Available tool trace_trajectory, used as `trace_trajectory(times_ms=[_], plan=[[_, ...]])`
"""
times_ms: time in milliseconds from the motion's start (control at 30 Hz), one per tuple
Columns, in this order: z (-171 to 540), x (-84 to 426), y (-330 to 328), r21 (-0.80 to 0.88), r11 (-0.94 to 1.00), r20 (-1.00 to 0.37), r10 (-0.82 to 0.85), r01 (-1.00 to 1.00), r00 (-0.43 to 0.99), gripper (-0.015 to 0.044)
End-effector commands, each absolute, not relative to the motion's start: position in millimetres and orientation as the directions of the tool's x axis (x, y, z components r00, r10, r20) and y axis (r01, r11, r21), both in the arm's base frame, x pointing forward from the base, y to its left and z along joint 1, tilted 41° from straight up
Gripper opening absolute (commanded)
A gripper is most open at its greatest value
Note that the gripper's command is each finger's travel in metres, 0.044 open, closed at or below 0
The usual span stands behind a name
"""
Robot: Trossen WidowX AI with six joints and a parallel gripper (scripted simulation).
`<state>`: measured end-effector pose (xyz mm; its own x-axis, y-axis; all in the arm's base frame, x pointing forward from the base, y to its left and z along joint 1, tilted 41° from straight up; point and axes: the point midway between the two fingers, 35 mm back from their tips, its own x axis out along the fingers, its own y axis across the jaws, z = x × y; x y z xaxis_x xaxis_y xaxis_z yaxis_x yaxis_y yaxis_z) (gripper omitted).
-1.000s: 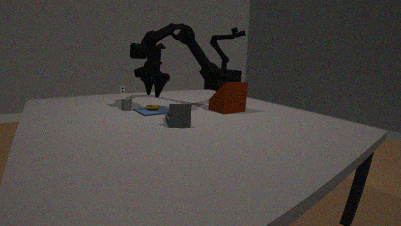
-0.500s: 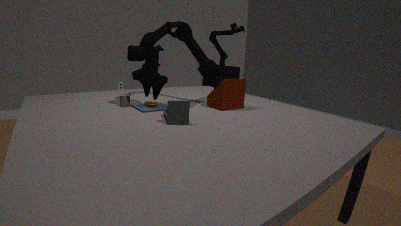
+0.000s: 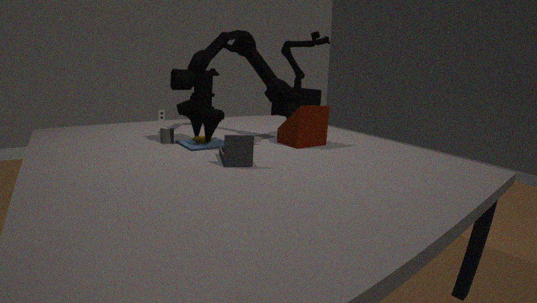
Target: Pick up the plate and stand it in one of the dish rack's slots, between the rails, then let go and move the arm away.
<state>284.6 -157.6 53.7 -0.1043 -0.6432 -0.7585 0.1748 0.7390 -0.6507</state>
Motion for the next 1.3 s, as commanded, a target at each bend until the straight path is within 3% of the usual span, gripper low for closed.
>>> trace_trajectory(times_ms=[0,100,167,367,733,1100,1267], plan=[[48,282,-162,-0.656,0.737,-0.754,-0.648,0.164,-0.108,0.04],[46,281,-164,-0.656,0.736,-0.754,-0.648,0.164,-0.108,0.04],[46,281,-164,-0.656,0.736,-0.754,-0.648,0.164,-0.108,0.0363],[46,281,-164,-0.656,0.736,-0.754,-0.648,0.164,-0.108,0.0363],[46,281,-164,-0.656,0.736,-0.754,-0.648,0.164,-0.108,0.029],[74,296,-137,-0.647,0.744,-0.762,-0.639,0.165,-0.104,0.0001],[90,302,-122,-0.644,0.747,-0.765,-0.636,0.165,-0.103,0.0]])
